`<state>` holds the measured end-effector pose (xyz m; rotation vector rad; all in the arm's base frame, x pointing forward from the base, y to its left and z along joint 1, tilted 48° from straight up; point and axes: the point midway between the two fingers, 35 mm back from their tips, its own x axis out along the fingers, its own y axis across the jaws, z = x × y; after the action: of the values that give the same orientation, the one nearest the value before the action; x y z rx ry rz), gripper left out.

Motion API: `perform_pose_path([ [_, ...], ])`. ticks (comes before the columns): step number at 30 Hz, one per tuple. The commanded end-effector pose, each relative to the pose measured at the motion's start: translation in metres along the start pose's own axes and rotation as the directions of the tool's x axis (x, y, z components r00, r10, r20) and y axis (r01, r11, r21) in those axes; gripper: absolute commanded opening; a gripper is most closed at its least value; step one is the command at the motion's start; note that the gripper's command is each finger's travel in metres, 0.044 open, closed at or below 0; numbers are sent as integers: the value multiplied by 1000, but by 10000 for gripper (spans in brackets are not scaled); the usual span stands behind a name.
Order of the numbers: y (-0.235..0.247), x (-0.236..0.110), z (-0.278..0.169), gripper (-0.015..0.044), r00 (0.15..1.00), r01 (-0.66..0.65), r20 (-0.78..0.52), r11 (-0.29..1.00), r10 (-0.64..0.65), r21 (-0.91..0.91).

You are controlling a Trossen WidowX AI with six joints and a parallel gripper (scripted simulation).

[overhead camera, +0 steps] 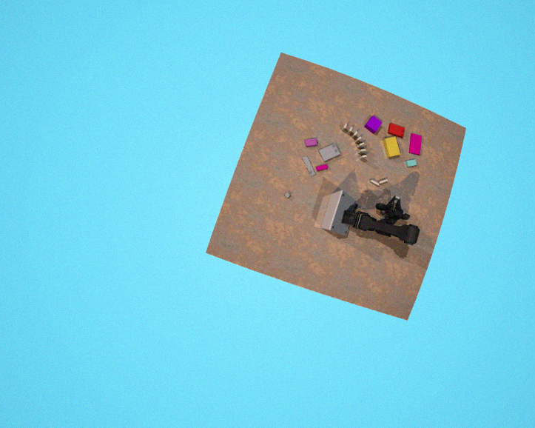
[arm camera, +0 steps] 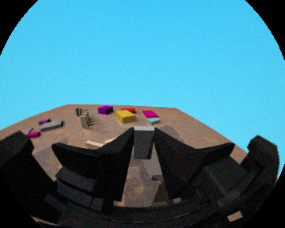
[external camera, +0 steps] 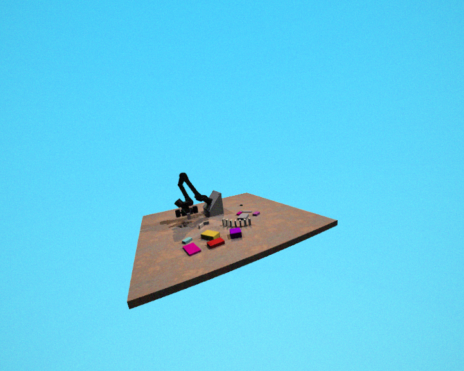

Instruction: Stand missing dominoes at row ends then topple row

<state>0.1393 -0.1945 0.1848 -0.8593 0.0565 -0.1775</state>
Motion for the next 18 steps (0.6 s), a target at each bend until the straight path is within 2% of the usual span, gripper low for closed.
perform_pose_path([
  [1, 0, 0, -6, 107, 1000, -4, 2, 1000, 4, -11],
  [18, 6, 1, -35, 107, 1000, -8, 0, 999, 8, -37],
])
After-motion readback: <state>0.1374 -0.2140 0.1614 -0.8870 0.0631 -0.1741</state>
